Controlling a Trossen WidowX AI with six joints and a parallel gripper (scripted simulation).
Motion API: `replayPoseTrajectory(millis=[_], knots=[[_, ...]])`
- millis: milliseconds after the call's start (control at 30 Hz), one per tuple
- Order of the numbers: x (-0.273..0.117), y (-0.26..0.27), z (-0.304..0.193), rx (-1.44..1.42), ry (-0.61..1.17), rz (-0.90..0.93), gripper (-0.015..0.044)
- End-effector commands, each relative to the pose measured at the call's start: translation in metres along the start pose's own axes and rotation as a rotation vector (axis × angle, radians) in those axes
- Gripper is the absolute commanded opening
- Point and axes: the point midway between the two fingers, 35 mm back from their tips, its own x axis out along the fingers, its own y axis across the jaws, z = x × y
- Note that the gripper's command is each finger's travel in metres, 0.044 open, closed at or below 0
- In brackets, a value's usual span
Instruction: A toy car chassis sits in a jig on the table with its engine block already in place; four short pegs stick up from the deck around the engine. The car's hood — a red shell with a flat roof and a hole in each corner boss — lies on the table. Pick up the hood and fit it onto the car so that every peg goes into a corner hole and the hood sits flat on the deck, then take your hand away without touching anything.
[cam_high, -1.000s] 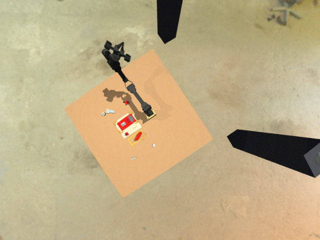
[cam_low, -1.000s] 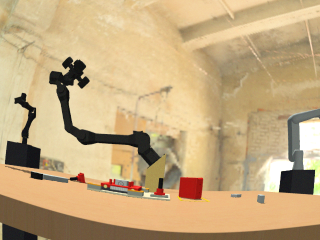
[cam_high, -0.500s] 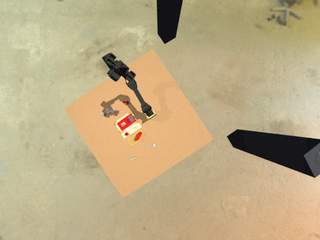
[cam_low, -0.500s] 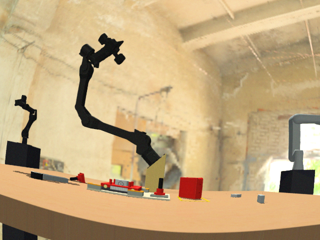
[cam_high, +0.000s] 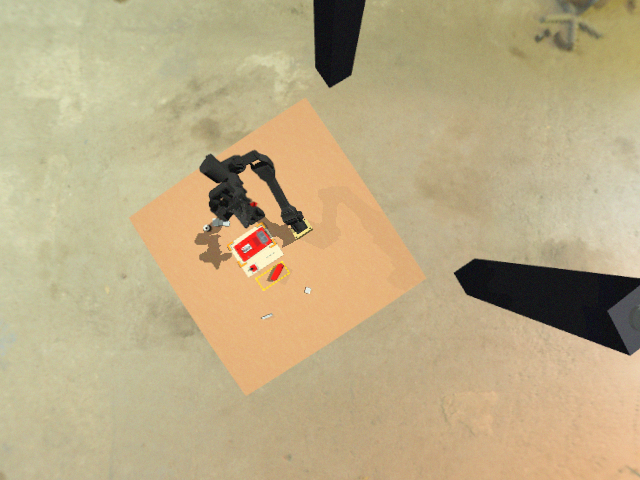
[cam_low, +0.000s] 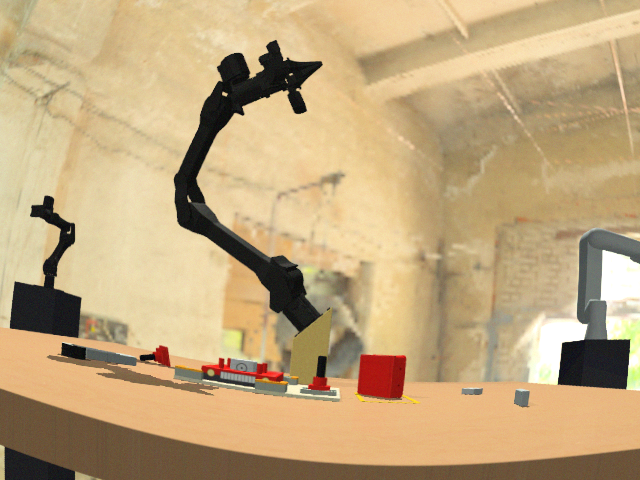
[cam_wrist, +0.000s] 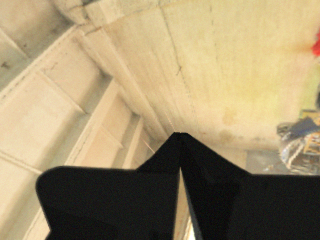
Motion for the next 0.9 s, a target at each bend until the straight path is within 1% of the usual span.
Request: replayPoseTrajectory(millis=[0, 100, 233, 367, 500, 633, 867], knots=[[0.029, -0.035, 0.041, -0.054, -0.116, -0.131, 0.0000], [0.049, -0.070, 0.074, -0.101, -0.195, -0.257, 0.0000], [0.064, -0.116, 0.116, -0.140, -0.281, -0.422, 0.0000], [0.065, -0.143, 0.140, -0.138, -0.332, -0.515, 0.0000], [0.064, -0.182, 0.169, -0.153, -0.380, -0.651, 0.0000], [0.064, -0.217, 0.190, -0.136, -0.400, -0.746, 0.0000], [0.050, -0.301, 0.229, -0.210, -0.385, -1.050, 0.0000]])
